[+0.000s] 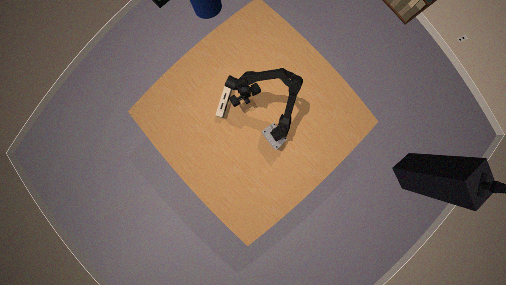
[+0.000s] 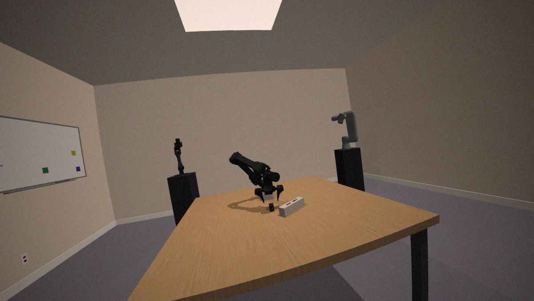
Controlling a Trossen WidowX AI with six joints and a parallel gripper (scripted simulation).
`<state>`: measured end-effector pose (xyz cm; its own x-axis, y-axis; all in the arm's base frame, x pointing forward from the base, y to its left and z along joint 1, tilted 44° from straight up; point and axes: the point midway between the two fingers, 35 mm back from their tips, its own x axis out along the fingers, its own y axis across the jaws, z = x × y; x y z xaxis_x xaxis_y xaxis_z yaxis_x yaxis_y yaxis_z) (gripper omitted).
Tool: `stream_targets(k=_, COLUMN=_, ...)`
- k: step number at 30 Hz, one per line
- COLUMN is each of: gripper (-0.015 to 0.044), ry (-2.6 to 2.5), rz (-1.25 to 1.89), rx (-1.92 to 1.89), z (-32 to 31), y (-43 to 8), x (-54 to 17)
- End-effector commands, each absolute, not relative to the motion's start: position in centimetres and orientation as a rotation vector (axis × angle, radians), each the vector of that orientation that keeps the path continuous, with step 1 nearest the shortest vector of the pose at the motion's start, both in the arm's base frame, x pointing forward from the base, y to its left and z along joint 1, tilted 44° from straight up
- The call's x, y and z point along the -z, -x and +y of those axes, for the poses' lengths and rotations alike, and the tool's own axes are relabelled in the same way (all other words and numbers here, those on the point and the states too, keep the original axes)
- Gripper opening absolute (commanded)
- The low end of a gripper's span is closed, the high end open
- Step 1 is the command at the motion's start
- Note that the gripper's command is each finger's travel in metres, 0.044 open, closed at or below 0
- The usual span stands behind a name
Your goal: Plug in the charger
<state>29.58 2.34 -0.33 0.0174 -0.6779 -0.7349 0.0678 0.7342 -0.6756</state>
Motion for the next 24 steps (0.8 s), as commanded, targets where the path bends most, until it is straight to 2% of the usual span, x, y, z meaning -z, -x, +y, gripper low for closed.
stream_targets(k=1, gripper=0.0440, ry=0.542, rz=1.453, rx=0.625, z=1.8, y=-29.5, x=0.8)
stream_targets(k=24, gripper=0.0440, ry=0.544, rz=1.452, rx=0.627, z=-0.8, y=-29.8, x=3.5)
